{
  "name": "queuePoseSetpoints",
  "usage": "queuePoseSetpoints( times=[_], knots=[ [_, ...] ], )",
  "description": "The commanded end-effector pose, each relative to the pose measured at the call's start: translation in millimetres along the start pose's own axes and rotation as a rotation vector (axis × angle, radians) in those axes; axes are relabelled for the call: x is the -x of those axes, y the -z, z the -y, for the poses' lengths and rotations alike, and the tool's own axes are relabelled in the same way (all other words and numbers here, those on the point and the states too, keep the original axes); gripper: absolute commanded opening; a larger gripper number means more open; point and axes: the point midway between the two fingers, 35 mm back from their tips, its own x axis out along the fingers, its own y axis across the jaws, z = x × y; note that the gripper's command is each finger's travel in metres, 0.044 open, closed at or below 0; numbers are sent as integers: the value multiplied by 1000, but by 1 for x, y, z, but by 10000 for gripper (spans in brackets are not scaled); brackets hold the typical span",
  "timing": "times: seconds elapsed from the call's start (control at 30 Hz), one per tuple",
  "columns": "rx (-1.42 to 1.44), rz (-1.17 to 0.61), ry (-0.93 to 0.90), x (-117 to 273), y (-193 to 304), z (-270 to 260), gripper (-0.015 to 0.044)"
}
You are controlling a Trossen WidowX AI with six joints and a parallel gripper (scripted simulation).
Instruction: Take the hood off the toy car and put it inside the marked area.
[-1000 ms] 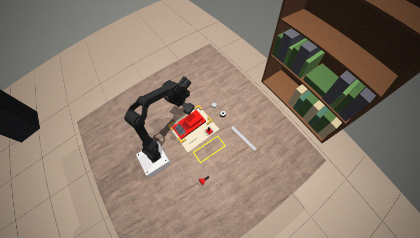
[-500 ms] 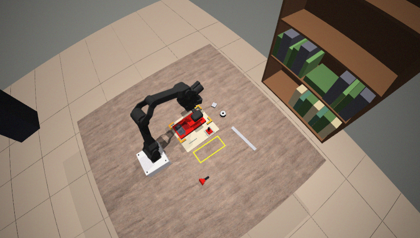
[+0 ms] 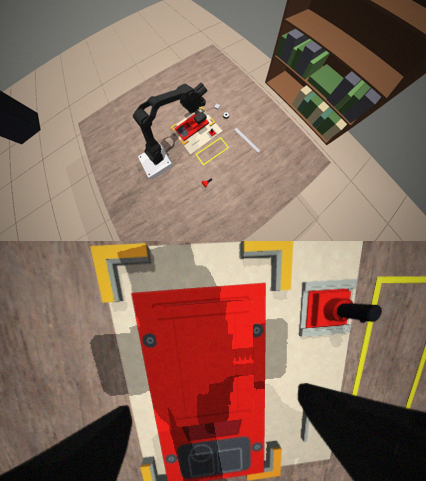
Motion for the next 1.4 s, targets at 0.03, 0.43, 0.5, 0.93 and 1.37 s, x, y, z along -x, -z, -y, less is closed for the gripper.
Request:
queuePoseSetpoints(
  times=[0.03,0.43,0.5,0.93,1.37],
  knots=[
    [-6,-6,4,-5,0,1,440],
    [-6,-6,4,-12,0,0,440],
    [-6,-6,4,-14,0,0,440],
    [-6,-6,4,-21,-1,0,440],
    [-6,-6,4,-29,-1,0,440]
  ],
)
